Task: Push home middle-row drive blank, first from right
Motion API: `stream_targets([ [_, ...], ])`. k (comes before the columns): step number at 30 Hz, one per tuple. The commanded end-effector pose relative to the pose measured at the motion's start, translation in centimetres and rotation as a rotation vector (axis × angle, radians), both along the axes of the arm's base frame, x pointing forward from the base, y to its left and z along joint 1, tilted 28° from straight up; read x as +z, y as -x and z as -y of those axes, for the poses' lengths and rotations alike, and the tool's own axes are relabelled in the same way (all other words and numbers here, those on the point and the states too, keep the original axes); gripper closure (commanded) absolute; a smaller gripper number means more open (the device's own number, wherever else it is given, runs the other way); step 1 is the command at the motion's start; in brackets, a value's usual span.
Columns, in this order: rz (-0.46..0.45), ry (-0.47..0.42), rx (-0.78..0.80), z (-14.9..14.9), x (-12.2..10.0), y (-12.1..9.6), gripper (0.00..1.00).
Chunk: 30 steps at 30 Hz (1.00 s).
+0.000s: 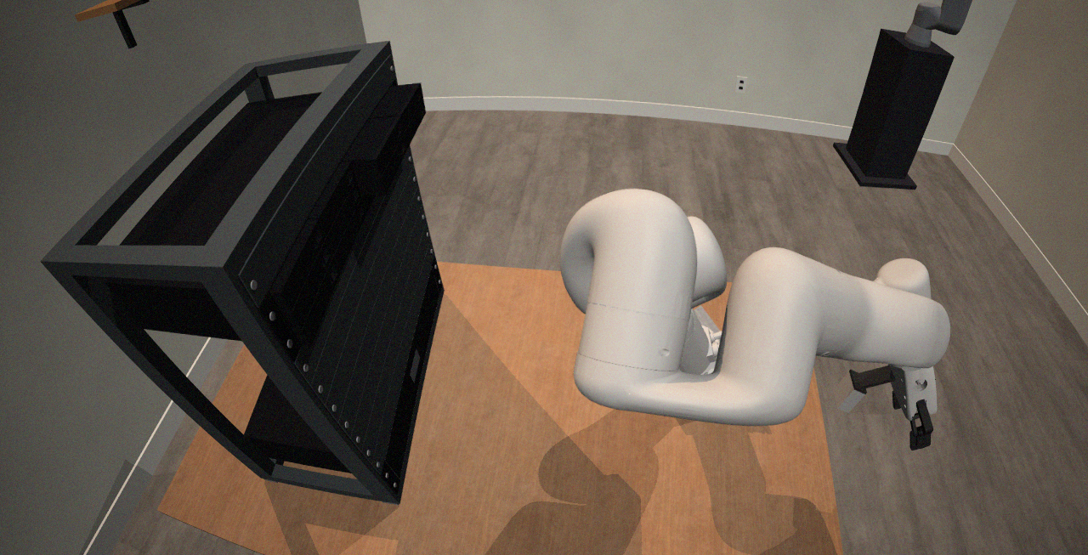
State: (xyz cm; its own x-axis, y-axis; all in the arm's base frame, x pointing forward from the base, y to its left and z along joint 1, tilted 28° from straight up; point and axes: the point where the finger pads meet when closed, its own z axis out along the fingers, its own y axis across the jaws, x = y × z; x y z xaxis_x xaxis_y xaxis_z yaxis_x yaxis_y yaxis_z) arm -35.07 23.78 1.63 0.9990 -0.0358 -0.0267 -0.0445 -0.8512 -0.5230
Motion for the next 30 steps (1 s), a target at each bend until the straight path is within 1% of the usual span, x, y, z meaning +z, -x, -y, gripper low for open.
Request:
stream_targets([
  [1,-0.027,0.061,0.119,3.5,-0.7,2.6,0.0],
  [2,-0.034,0.079,0.152,4.6,-0.8,3.2,0.0],
  [3,-0.034,0.079,0.152,4.6,-0.8,3.2,0.0],
  [5,-0.048,0.114,0.219,6.8,-1.0,4.2,0.0],
  [6,-0.048,0.114,0.219,6.8,-1.0,4.2,0.0],
  [7,-0.055,0.132,0.253,7.9,-1.1,4.7,0.0],
  [9,-0.055,0.132,0.253,7.9,-1.1,4.7,0.0],
  [12,-0.076,0.185,0.354,11.4,-1.1,6.0,0.0],
  [13,-0.076,0.185,0.354,11.4,-1.1,6.0,0.0],
  [15,-0.09,0.221,0.421,13.8,-1.1,6.8,0.0],
  [16,-0.09,0.221,0.421,13.8,-1.1,6.8,0.0],
  [18,-0.105,0.257,0.489,16.2,-1.0,7.4,0.0],
  [19,-0.105,0.257,0.489,16.2,-1.0,7.4,0.0],
  [21,-0.12,0.292,0.557,18.6,-0.8,7.8,0.0],
  [22,-0.12,0.292,0.557,18.6,-0.8,7.8,0.0],
  [24,-0.135,0.328,0.624,21.1,-0.5,8.2,0.0],
  [26,-0.135,0.328,0.624,21.1,-0.5,8.2,0.0],
  [29,-0.159,0.382,0.725,24.8,0.0,8.5,0.0],
  [30,-0.159,0.382,0.725,24.8,0.0,8.5,0.0],
])
